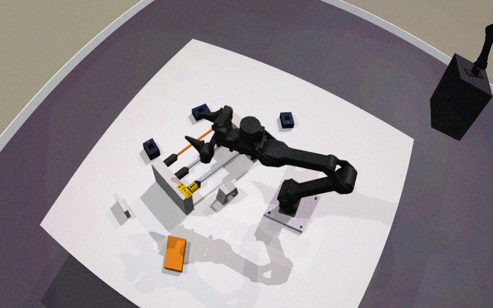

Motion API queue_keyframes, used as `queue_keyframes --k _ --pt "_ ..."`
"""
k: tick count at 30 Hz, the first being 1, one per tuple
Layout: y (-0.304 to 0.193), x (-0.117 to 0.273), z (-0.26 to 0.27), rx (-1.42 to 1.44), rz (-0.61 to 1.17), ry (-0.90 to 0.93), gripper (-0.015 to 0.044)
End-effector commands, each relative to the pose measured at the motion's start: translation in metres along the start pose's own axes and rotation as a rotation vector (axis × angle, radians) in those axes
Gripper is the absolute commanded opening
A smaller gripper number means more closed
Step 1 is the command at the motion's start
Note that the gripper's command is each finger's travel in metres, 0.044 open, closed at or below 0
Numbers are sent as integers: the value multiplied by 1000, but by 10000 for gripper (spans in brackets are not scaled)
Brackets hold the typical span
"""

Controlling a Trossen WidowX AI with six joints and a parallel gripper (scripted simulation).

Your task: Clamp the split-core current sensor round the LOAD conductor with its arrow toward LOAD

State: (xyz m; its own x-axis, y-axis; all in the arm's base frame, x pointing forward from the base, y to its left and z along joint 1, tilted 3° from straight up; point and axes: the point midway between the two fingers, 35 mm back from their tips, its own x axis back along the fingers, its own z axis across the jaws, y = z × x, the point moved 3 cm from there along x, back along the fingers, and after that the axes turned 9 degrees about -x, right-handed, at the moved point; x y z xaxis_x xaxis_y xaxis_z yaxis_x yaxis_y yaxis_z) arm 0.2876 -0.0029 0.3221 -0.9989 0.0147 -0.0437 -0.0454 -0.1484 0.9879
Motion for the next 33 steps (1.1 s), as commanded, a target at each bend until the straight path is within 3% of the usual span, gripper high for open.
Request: queue_keyframes --k 1,8,17,33 --pt "-5 -3 7 -7 45 24 440" --pt "-42 -23 49 36 556 103 440" --pt "-72 7 94 176 1168 172 440" --pt "-72 8 95 180 1180 173 440"
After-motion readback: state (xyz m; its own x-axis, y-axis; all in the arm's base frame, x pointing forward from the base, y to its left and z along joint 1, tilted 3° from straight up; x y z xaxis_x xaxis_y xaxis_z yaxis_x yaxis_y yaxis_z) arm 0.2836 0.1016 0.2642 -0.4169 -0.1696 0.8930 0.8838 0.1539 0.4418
